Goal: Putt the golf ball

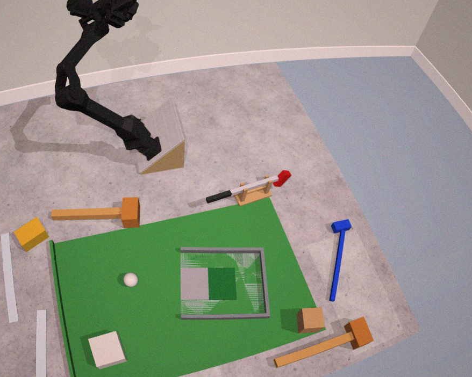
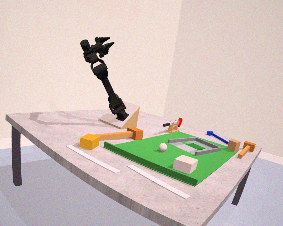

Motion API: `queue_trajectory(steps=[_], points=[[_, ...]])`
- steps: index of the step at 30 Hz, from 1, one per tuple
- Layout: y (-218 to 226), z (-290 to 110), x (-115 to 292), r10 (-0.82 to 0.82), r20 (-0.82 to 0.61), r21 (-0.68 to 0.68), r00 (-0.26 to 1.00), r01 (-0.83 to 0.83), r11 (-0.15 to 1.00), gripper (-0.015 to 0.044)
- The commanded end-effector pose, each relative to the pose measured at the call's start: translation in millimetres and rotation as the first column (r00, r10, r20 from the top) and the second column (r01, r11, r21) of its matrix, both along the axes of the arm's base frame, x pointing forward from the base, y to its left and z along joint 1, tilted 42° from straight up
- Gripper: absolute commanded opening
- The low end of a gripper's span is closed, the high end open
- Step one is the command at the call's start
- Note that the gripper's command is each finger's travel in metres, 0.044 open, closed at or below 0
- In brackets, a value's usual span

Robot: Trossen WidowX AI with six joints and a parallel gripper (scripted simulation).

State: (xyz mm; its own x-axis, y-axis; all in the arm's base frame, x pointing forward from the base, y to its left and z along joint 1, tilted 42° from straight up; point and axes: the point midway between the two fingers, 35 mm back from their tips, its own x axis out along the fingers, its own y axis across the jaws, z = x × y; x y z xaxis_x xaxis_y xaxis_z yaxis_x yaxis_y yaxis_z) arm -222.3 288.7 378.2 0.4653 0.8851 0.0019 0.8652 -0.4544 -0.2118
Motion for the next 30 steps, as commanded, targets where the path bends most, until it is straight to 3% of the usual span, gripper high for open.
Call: queue_trajectory(steps=[1,8,11,15,22,30], points=[[2.1,-0.3,0.5,-0.001,0.011,-0.004,1.0,0.001,1.0,0.0426],[66.5,-25.4,28.4,0.008,0.465,-0.22,0.885,0.107,0.97,0.044],[91.8,-43.6,48.0,0.073,0.656,-0.338,0.751,0.206,0.918,0.044],[128.3,-77.6,87.9,0.274,0.831,-0.487,0.484,0.397,0.778,0.044],[158.3,-122.5,143.8,0.591,0.783,-0.568,0.194,0.61,0.553,0.044],[171.3,-181.0,216.7,0.909,0.416,-0.546,-0.029,0.791,0.275,0.044]])
